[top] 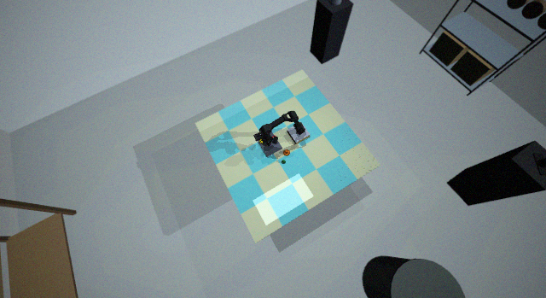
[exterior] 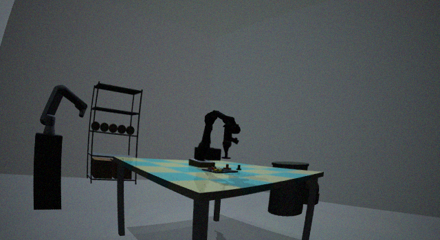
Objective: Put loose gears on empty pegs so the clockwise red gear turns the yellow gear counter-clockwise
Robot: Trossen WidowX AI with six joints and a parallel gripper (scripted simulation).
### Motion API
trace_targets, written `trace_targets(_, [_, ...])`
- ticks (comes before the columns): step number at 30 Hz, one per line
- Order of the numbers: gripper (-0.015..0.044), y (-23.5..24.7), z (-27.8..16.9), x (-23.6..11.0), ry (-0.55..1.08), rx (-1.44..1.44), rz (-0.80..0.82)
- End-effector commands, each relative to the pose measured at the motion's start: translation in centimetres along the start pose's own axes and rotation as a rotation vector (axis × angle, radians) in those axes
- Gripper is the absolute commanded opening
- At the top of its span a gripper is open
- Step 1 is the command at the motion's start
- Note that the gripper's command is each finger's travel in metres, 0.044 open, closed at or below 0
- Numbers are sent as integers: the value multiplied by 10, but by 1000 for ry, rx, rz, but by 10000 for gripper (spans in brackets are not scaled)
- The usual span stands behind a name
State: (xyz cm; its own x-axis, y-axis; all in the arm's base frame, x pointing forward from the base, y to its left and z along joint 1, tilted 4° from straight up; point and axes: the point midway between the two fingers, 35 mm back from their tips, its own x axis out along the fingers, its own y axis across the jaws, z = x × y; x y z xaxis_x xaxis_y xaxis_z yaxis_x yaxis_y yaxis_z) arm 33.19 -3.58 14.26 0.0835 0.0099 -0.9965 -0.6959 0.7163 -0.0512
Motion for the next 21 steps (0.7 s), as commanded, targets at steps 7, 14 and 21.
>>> trace_targets(7, [0, -10, -23, 7, -7, -3, -7])
trace_targets(14, [0, -15, -40, 13, -6, -4, -7])
trace_targets(21, [0, -19, -56, 19, -5, -4, -8])
